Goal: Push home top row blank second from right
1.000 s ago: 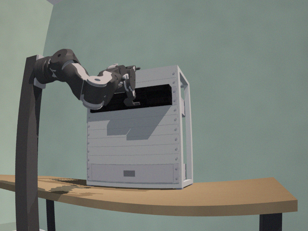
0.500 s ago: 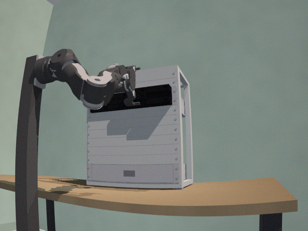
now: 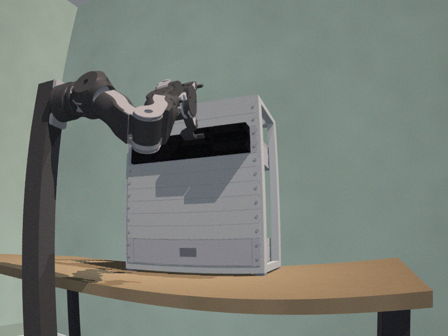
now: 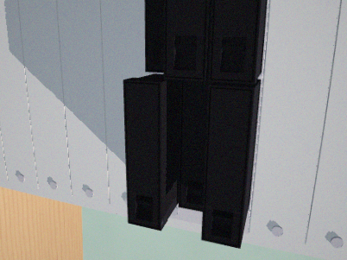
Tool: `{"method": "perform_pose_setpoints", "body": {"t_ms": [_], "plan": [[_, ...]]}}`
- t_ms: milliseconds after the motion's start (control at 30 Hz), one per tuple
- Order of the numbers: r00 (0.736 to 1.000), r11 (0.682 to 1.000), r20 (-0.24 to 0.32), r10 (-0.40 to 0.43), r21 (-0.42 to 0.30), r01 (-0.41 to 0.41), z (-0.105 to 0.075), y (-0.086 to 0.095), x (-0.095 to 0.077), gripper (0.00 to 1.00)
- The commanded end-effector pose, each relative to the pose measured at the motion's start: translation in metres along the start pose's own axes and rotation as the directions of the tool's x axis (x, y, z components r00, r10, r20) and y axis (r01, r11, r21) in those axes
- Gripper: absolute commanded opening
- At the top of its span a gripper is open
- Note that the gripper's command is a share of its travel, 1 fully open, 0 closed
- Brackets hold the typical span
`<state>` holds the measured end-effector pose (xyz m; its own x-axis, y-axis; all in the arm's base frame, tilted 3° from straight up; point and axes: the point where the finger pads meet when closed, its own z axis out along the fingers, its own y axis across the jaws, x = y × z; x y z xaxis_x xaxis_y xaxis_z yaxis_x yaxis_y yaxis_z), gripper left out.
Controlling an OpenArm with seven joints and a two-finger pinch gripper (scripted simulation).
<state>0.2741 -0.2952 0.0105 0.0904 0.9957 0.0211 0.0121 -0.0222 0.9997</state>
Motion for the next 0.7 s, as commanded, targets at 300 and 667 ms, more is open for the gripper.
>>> {"method": "perform_pose_setpoints", "body": {"t_ms": [300,667], "plan": [[1.000,0.999,-0.007,0.017,0.029,-0.017,-0.003,0.022,0.002,1.00],[1.000,0.999,-0.007,0.017,0.029,-0.017,-0.003,0.022,0.002,1.00]]}}
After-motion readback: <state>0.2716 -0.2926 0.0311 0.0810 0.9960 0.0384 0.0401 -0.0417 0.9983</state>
